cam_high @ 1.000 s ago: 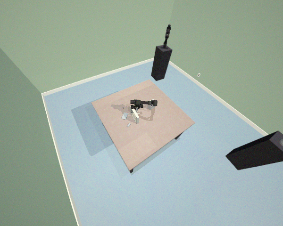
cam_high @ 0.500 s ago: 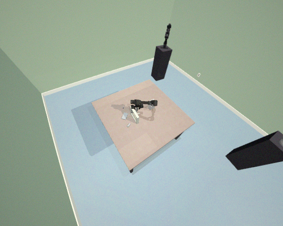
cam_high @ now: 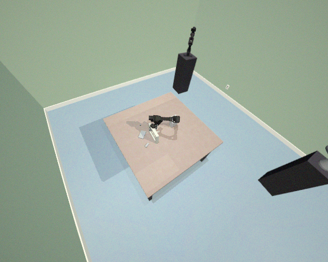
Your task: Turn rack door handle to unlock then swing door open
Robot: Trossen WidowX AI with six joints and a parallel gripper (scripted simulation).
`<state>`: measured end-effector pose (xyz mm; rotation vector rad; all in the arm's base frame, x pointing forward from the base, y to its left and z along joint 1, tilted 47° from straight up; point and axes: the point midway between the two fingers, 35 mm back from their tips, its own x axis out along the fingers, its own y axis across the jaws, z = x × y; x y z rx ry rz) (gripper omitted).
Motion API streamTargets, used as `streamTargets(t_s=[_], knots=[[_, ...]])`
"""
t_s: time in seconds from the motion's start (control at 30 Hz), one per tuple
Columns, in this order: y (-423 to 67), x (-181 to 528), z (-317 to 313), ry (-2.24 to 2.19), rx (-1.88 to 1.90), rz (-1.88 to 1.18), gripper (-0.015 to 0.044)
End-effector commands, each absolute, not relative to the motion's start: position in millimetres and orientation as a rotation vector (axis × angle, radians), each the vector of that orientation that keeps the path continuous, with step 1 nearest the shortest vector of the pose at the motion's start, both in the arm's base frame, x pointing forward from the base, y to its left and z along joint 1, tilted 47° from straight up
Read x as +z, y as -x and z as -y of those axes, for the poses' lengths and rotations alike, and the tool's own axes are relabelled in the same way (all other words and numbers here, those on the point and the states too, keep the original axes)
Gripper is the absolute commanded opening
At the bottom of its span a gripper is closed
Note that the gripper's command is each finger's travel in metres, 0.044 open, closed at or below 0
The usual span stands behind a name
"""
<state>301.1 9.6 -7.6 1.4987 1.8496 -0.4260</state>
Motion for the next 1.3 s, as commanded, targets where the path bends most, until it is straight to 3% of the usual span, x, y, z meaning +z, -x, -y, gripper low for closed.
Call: streamTargets(t_s=[0.0, 0.6, 1.27], knots=[[-304.8, -6.3, -12.7, -1.365, -0.214, -1.825, 0.0297], [-304.8, -6.3, -12.7, -0.72, 0.546, -1.599, 0.0297], [-304.8, -6.3, -12.7, 0.032, 1.204, -1.113, 0.0297]])
